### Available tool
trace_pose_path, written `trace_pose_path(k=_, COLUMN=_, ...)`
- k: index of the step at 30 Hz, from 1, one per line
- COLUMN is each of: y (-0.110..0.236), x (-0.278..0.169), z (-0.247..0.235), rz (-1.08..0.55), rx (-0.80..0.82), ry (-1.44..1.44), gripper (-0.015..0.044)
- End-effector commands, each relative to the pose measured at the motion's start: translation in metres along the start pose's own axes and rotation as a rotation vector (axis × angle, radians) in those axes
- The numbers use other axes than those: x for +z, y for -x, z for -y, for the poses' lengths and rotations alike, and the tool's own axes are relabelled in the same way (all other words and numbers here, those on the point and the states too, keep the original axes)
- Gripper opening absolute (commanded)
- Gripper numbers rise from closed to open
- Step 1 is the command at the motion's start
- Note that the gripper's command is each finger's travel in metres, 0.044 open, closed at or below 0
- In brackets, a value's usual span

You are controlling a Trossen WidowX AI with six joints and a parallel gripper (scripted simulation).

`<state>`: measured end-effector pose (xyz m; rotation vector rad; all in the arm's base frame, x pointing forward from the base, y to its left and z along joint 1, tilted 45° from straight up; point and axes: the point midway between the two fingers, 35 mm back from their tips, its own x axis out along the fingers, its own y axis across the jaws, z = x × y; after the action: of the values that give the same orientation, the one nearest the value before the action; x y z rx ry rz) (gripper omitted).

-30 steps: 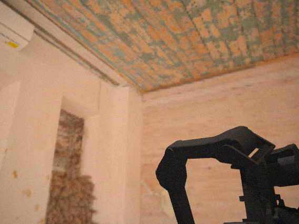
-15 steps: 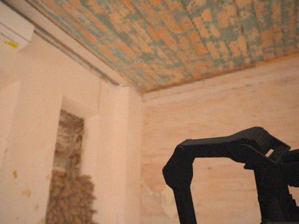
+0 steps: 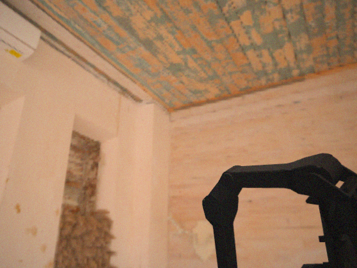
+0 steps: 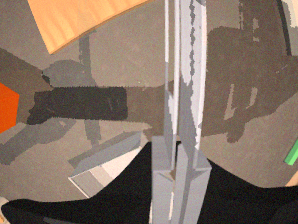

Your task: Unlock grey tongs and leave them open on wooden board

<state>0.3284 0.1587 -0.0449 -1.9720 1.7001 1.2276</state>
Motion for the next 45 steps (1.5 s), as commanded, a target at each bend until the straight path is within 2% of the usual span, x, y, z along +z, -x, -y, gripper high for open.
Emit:
trace_pose_path(k=1, y=0.002, x=0.010, z=0.000, rz=0.005, rx=-0.007, ry=0.142, gripper=-0.0150)
trace_pose_path(k=28, y=-0.004, x=0.062, z=-0.008, rz=-0.005, rx=0.007, ry=1.177, gripper=-0.0150)
trace_pose_path(k=36, y=-0.003, x=0.069, z=-0.010, rz=-0.005, rx=0.004, ry=1.185, gripper=-0.0150)
trace_pose_path(k=45, y=0.006, x=0.121, z=-0.037, rz=0.004, rx=-0.016, ry=1.023, gripper=-0.0150)
